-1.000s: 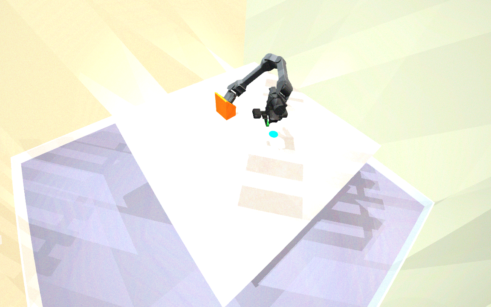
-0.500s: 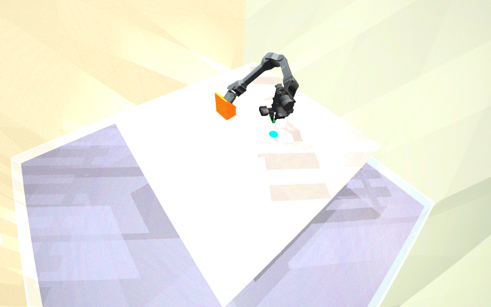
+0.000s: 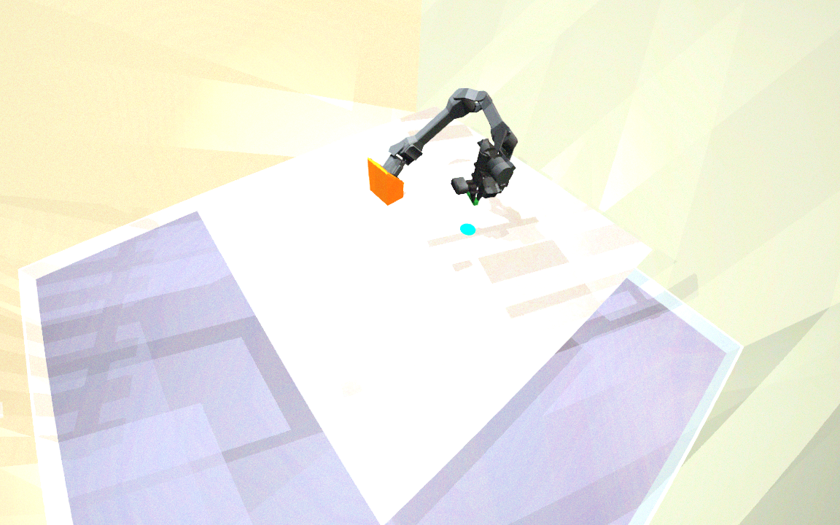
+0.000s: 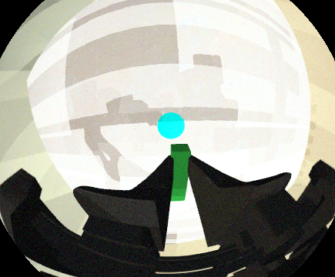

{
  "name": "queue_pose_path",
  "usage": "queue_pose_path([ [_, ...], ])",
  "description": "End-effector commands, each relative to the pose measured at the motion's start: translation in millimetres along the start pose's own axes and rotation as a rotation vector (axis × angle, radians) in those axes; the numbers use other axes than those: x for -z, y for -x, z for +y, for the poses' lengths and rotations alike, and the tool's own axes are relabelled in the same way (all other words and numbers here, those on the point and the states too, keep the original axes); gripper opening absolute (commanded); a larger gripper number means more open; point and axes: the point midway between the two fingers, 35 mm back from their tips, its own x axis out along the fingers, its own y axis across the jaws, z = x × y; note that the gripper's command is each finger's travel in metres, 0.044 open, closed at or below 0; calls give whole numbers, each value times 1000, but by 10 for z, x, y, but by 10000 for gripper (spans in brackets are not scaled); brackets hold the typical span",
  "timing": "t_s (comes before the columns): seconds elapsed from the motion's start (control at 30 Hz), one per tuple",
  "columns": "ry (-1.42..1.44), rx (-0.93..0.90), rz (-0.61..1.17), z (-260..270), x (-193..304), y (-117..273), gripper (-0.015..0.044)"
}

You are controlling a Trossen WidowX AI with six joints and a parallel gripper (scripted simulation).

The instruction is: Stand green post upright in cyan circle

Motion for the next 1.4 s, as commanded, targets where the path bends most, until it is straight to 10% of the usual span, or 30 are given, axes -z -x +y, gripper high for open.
queue_pose_path([
  [0.0,3,13,-10,2,9,-11,22],
  [1.37,64,223,-156,-145,9,-268,22],
])
